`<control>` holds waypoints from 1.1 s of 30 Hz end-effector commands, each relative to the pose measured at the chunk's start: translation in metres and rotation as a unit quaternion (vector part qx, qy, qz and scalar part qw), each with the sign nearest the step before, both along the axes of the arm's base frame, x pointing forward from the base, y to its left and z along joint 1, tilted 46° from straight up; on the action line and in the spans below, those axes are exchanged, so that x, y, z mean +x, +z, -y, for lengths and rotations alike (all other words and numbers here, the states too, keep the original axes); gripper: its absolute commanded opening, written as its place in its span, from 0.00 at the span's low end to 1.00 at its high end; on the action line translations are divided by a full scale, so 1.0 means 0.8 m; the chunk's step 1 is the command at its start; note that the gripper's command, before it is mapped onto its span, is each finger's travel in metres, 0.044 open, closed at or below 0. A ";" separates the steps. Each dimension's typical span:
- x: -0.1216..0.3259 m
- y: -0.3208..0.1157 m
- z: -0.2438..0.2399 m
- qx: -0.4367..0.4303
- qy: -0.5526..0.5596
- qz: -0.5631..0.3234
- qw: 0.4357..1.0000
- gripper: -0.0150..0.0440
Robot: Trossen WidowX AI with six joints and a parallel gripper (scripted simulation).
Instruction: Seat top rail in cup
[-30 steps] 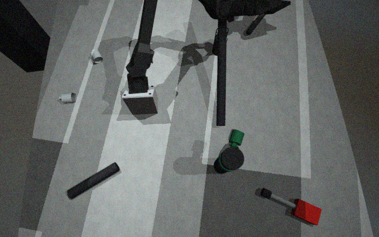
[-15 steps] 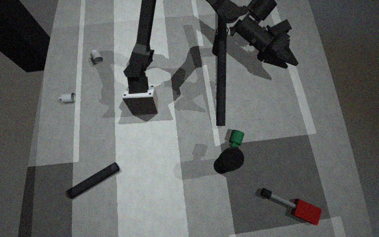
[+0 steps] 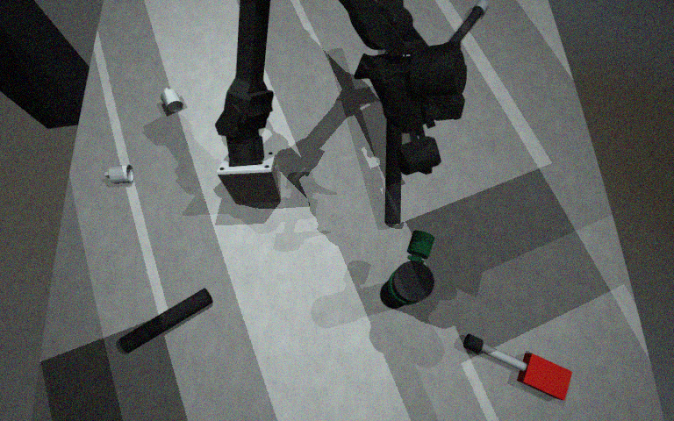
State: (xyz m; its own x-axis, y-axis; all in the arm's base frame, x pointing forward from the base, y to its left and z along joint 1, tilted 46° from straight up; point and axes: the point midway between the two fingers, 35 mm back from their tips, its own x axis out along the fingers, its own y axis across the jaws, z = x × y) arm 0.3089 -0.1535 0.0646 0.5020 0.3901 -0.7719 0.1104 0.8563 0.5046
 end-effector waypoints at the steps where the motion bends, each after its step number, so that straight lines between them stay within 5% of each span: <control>1: -0.033 0.026 -0.008 0.130 -0.034 0.026 0.991 1.00; 10: -0.031 0.017 0.000 0.102 -0.007 0.042 0.994 1.00; 17: -0.029 -0.049 0.053 -0.075 0.179 0.136 0.972 1.00; 24: -0.036 -0.122 0.100 -0.242 0.383 0.216 0.865 1.00; 33: -0.037 -0.129 0.104 -0.256 0.401 0.222 0.851 1.00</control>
State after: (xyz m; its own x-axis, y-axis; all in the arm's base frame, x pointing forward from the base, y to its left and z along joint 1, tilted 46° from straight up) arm 0.2794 -0.2316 -0.0349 0.5173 0.4264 -0.7420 -0.6955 0.7147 -0.0742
